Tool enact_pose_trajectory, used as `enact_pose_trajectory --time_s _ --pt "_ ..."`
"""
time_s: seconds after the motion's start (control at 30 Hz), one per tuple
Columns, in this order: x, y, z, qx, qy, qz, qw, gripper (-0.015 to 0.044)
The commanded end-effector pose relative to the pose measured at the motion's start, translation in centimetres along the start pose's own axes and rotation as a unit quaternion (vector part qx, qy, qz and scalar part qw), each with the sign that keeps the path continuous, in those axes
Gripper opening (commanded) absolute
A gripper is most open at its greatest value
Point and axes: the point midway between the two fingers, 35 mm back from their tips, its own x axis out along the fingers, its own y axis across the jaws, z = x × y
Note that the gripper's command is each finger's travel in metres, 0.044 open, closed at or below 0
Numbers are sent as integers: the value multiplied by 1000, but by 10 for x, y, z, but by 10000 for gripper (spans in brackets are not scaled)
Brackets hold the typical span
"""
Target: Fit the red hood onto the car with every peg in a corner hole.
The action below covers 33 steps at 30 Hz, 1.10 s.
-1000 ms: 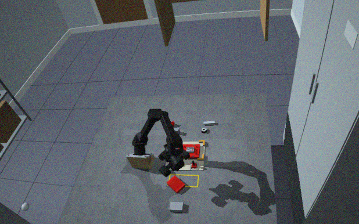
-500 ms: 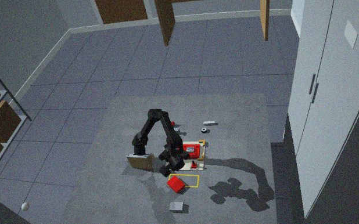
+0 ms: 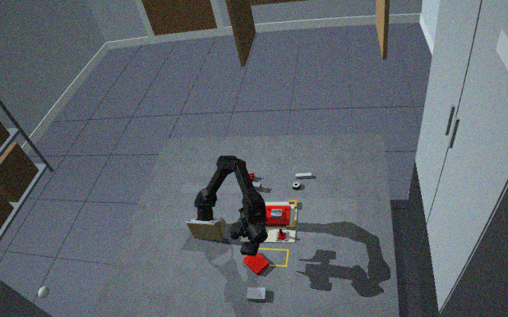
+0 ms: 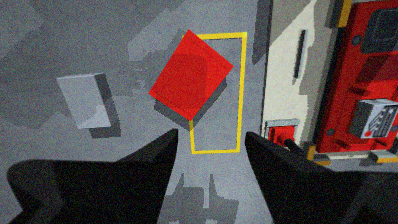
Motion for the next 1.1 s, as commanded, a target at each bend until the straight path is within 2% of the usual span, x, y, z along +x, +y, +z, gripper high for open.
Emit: enact_pose_trajectory --time_s 0.0,0.13,0.37,0.63,0.73,0.87,0.93,1.07 --pt "10 5 5 -190 -3 -4 982 341" --pt "16 7 7 -354 -2 -5 935 440" --pt "26 13 12 -613 -2 -6 790 440" --pt "37 19 17 -842 0 -7 539 440" --pt "41 21 19 -904 0 -8 428 440" --pt "45 23 21 -951 1 -8 309 440" --pt "46 24 21 -957 1 -8 289 440" --pt "46 24 21 -957 1 -8 289 440"
